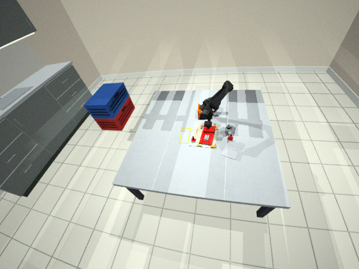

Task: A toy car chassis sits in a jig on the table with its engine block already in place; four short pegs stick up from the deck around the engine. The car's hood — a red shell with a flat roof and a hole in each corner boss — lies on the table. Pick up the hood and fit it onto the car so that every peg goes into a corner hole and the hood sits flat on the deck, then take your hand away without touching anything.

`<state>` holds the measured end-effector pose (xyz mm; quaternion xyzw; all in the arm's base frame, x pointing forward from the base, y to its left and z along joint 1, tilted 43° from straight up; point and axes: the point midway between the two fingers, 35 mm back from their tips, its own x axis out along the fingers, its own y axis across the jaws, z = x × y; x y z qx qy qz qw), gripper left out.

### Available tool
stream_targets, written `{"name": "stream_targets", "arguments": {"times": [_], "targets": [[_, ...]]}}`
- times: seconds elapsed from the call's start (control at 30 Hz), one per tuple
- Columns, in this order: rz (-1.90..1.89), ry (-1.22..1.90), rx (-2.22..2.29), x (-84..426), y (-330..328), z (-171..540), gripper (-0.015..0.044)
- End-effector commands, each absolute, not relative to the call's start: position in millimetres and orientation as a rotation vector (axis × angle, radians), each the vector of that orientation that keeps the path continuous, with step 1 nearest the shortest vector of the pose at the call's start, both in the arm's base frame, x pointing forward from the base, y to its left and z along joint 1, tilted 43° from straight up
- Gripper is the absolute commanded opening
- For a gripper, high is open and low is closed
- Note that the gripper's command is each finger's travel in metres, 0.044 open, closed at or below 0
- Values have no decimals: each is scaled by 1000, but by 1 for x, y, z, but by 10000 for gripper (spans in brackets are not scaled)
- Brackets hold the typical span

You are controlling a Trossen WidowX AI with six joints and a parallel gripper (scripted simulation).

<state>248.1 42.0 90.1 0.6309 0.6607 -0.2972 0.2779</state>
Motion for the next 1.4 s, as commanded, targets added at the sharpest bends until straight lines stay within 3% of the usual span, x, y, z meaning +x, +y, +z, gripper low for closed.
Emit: {"name": "stream_targets", "arguments": {"times": [0.0,1.37], "targets": [[-800,1779,1697,247,45,87,440],[-799,1779,1698,246,63,69,440]]}}
